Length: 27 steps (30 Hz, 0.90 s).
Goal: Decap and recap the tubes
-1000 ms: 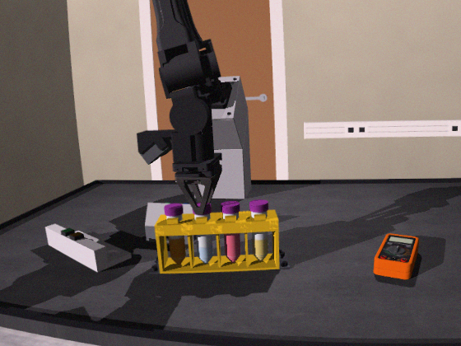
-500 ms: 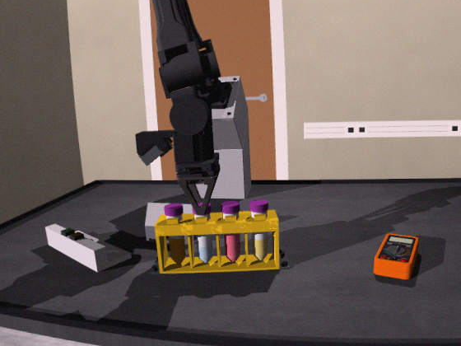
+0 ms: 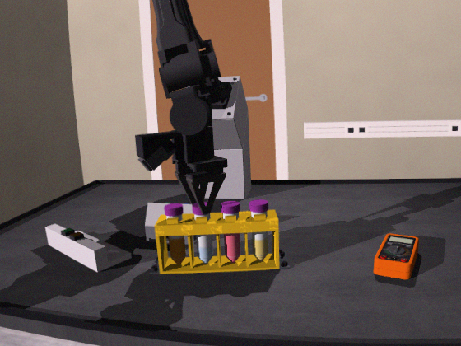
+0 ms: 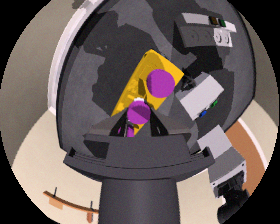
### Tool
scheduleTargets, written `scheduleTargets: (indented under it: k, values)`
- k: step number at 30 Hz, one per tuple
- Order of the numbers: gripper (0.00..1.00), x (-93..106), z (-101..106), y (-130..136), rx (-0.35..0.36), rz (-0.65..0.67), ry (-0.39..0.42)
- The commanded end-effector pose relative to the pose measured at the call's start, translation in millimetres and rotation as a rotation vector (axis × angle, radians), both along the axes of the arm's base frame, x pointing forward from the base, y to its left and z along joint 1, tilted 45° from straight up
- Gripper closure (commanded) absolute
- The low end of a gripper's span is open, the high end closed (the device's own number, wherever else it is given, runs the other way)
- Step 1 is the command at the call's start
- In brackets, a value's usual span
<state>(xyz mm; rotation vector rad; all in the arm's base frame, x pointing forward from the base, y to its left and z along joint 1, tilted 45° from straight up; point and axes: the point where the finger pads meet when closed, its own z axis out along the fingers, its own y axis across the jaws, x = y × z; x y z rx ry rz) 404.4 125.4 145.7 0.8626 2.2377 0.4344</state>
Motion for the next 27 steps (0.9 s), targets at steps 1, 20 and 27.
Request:
scheduleTargets:
  k: [1,20,27]
  values:
    - [1.0,8.8,18.8,-0.8,-0.19,0.195,-0.058]
    - [1.0,8.6,19.2,-0.3,-0.702,0.686,-0.103]
    - [1.0,8.0,18.8,-0.2,-0.955,0.929,-0.121]
